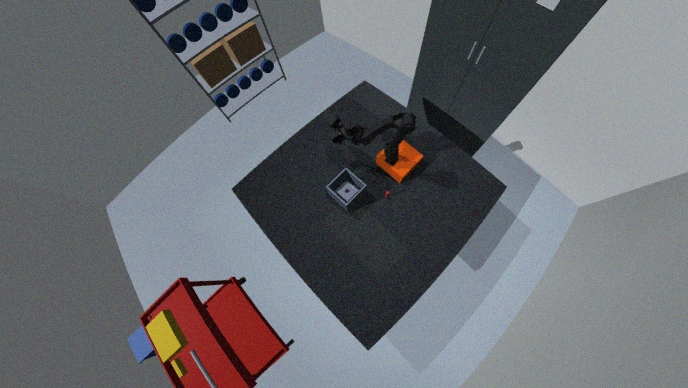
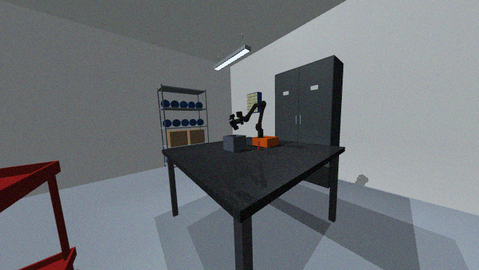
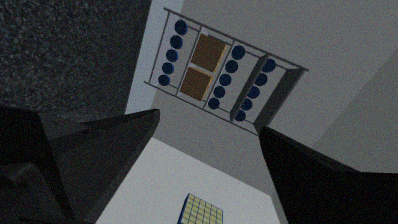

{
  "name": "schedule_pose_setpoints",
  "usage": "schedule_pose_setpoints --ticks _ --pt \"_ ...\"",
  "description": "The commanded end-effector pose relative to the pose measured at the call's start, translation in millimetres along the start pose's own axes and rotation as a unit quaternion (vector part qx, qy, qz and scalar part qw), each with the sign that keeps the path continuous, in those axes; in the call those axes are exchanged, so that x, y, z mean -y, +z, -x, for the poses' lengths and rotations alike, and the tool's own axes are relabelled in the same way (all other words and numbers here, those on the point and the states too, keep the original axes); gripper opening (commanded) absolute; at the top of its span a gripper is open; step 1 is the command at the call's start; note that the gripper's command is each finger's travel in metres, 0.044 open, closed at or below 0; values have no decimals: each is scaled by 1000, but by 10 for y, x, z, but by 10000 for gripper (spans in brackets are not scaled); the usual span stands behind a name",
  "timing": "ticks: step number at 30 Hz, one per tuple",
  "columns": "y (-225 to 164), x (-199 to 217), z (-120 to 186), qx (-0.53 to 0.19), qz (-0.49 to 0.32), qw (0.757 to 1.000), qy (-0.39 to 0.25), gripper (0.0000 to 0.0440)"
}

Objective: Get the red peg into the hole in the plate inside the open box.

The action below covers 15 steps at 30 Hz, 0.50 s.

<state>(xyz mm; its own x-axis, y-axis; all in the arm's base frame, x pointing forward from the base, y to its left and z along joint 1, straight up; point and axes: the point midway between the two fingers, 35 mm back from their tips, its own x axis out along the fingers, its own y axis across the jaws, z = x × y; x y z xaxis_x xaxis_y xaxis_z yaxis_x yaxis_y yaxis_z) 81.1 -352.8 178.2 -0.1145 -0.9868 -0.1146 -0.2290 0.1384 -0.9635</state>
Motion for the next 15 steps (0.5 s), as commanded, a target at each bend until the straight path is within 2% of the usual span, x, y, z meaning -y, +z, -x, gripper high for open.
schedule_pose_setpoints --ticks 1,5,15 --pt "16 19 -9 0 -2 1000 1 416" --pt "168 156 -18 21 -31 999 2 440" --pt "666 826 183 115 -173 978 -10 440"
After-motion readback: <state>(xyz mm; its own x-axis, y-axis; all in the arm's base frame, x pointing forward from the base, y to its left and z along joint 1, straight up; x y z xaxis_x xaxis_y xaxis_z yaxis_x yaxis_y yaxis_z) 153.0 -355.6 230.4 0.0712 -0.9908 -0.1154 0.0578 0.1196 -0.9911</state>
